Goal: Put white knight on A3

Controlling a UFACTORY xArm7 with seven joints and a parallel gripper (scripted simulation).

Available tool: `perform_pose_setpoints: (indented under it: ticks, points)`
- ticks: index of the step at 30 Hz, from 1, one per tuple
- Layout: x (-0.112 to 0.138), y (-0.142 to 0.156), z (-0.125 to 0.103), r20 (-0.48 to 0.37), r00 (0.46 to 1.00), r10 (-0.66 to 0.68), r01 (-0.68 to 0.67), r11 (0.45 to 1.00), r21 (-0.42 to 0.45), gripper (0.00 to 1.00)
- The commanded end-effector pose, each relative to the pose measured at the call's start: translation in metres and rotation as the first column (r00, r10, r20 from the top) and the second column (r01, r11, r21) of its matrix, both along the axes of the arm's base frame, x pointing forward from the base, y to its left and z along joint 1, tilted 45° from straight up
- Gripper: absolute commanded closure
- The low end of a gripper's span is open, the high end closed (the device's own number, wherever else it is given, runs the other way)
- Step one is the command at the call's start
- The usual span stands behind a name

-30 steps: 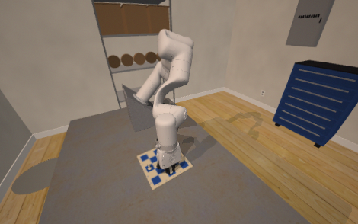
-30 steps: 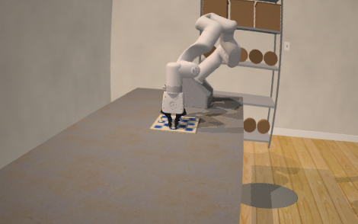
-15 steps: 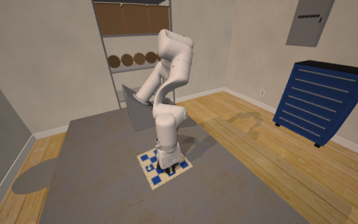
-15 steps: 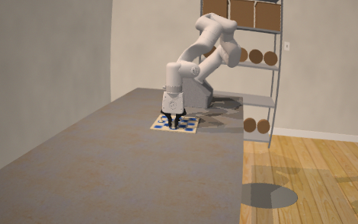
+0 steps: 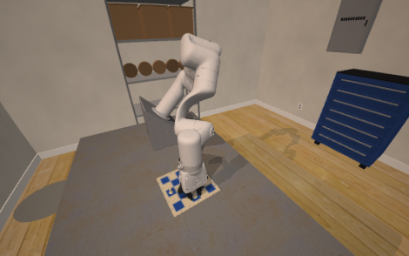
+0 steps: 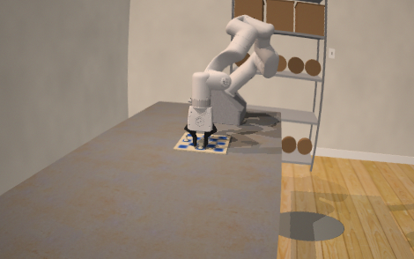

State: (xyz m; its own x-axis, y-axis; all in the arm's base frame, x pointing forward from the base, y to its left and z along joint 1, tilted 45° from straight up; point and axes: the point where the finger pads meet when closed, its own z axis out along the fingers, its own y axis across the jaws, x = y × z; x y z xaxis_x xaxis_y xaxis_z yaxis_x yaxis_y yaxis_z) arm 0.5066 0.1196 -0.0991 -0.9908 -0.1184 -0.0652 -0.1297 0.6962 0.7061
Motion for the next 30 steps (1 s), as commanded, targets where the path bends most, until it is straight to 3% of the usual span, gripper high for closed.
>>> perform_pose_setpoints:
  ticks: [1, 14, 30]
  points:
    - [0.002, -0.002, 0.001, 0.003, 1.0, -0.003, 0.003, 1.0, -0.002, 0.61]
    - [0.002, -0.008, 0.006, 0.003, 1.0, -0.003, 0.003, 1.0, -0.002, 0.61]
    - [0.004, -0.056, 0.054, 0.003, 1.0, -0.003, 0.003, 1.0, -0.002, 0.61]
